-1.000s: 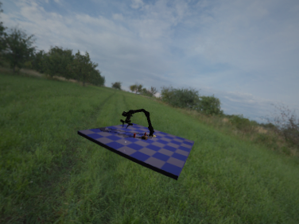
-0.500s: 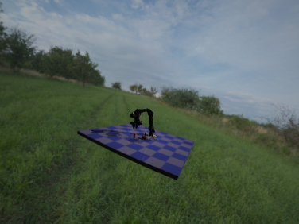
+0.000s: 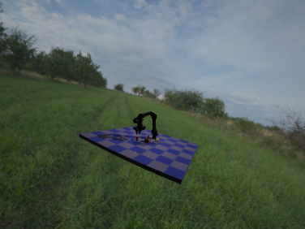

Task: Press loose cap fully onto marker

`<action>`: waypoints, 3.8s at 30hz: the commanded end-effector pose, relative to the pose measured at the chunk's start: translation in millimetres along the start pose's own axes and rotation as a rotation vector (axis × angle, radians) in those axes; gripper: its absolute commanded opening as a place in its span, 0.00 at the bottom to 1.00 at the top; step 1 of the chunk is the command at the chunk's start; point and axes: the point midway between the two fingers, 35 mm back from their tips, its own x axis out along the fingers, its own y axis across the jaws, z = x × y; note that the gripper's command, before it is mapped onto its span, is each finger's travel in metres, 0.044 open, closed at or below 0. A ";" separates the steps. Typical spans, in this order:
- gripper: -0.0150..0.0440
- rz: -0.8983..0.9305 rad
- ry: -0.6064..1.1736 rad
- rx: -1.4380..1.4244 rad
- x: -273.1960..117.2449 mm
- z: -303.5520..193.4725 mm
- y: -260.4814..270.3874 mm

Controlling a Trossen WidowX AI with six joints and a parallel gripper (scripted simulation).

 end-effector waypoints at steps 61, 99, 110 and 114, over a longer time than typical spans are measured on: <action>0.25 -0.002 0.005 -0.007 69.8 -0.8 -0.1; 0.25 -0.007 -0.003 0.003 -11.0 43.4 23.1; 0.25 0.000 -0.006 -0.002 -31.3 80.1 54.2; 0.25 0.002 -0.007 -0.003 -37.8 91.4 66.8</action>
